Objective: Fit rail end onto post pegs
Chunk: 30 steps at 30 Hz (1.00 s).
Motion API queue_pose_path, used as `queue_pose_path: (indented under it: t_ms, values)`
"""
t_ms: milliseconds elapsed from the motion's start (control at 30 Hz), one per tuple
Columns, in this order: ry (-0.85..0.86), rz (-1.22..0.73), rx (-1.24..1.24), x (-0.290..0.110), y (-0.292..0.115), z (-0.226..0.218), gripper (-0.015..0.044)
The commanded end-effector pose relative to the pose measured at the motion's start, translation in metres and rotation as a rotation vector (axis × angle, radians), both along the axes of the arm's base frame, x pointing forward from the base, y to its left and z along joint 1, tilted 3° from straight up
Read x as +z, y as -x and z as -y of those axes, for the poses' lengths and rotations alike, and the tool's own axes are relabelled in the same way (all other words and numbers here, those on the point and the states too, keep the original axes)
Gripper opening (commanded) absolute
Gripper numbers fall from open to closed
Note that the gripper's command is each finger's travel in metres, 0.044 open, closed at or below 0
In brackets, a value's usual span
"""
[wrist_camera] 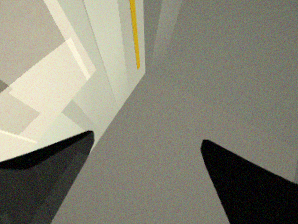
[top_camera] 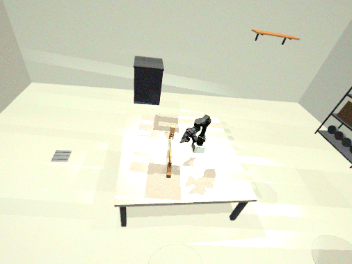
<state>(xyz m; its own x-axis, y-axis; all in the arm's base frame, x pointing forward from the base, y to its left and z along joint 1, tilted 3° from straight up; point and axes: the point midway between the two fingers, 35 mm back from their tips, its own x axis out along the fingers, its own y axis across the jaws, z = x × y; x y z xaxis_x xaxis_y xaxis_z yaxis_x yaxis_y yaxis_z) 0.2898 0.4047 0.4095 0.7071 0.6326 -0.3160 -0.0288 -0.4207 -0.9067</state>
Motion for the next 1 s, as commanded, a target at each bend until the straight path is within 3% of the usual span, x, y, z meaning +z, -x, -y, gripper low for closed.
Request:
queue_pose_path:
  t_ms: [0, 267, 500, 733, 967]
  values:
    - [0.081, -0.098, -0.105, -0.048, -0.044, 0.034, 0.0440]
    - [0.213, -0.309, -0.334, -0.139, -0.108, 0.128, 0.0440]
    - [0.296, -0.550, -0.518, -0.221, -0.131, 0.222, 0.0440]
    - [0.329, -0.837, -0.704, -0.298, -0.116, 0.321, 0.0440]
    - [0.296, -1.161, -0.883, -0.361, -0.063, 0.408, 0.0440]
